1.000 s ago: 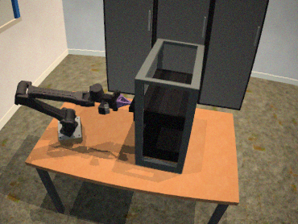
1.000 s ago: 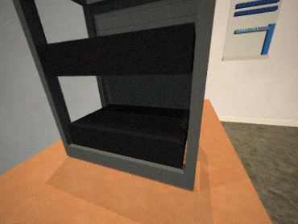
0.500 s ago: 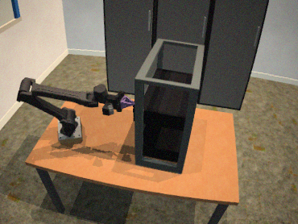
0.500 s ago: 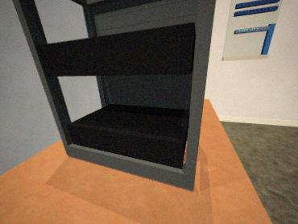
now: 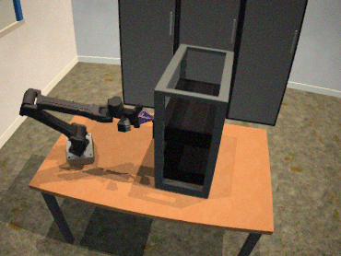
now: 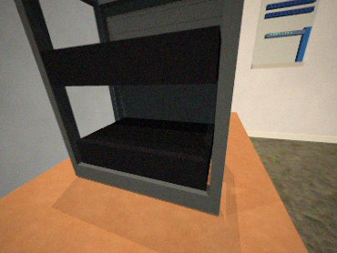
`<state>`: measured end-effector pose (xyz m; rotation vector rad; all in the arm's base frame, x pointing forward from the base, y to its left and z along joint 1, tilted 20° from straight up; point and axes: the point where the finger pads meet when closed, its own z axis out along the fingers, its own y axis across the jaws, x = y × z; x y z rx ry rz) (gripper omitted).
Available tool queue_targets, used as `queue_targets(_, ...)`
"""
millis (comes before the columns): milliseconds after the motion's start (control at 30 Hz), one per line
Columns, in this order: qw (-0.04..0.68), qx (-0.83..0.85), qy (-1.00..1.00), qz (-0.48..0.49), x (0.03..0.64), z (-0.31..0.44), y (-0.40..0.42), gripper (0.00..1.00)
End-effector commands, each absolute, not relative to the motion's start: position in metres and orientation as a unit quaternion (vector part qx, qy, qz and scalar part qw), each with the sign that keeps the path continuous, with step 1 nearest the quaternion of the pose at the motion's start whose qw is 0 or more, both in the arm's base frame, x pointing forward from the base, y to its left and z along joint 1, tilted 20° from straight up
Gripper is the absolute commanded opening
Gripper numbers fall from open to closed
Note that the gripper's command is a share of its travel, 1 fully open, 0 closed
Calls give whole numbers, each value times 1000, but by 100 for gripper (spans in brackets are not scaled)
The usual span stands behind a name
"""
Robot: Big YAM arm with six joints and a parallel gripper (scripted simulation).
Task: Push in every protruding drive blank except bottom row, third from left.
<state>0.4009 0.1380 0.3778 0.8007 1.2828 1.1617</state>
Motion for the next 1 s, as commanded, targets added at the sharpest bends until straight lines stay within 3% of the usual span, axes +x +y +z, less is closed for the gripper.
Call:
queue_targets(0, 588, 343, 528, 507, 418, 409, 138, 0)
queue_targets(200, 586, 346, 536, 500, 416, 403, 137, 0)
queue_targets(267, 575, 343, 554, 495, 396, 375, 142, 0)
queue_targets(967, 581, 339, 547, 498, 304, 372, 127, 0)
